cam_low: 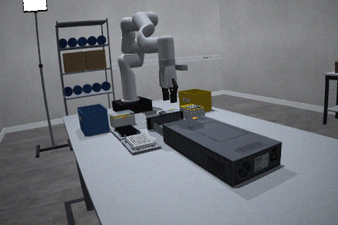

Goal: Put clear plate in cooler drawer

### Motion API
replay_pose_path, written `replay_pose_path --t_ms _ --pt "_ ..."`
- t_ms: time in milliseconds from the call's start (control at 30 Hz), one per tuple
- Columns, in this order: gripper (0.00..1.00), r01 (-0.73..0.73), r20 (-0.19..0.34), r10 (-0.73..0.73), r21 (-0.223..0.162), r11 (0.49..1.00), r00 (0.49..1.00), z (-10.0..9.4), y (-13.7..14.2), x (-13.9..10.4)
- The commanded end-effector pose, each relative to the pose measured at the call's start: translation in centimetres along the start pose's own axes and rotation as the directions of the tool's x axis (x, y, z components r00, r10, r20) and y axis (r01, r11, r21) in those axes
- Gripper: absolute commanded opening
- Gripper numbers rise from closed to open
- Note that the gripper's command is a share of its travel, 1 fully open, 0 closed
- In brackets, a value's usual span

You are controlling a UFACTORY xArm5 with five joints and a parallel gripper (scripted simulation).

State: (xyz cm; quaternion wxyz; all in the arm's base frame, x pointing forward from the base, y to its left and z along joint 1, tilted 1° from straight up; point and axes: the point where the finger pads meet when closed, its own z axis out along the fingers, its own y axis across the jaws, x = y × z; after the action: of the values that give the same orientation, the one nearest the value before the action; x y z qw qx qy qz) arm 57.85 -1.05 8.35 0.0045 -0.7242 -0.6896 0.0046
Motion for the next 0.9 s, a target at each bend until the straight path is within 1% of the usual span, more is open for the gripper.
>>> replay_pose_path --t_ms 0,200,267,767,833,867 --pt "0.0 0.0 0.003 0.0 -0.005 1.0 1.0 0.1 -1.6 0.0" --pt "0.0 0.0 0.003 0.0 -0.005 1.0 1.0 0.5 -4.6 0.0" --pt "0.0 0.0 0.003 0.0 -0.005 1.0 1.0 0.5 -4.6 0.0" --pt "0.0 0.0 0.003 0.0 -0.004 1.0 1.0 1.7 -12.0 0.0" --pt "0.0 0.0 0.003 0.0 -0.004 1.0 1.0 1.7 -12.0 0.0" --pt "0.0 0.0 0.003 0.0 -0.004 1.0 1.0 1.8 -12.5 0.0"
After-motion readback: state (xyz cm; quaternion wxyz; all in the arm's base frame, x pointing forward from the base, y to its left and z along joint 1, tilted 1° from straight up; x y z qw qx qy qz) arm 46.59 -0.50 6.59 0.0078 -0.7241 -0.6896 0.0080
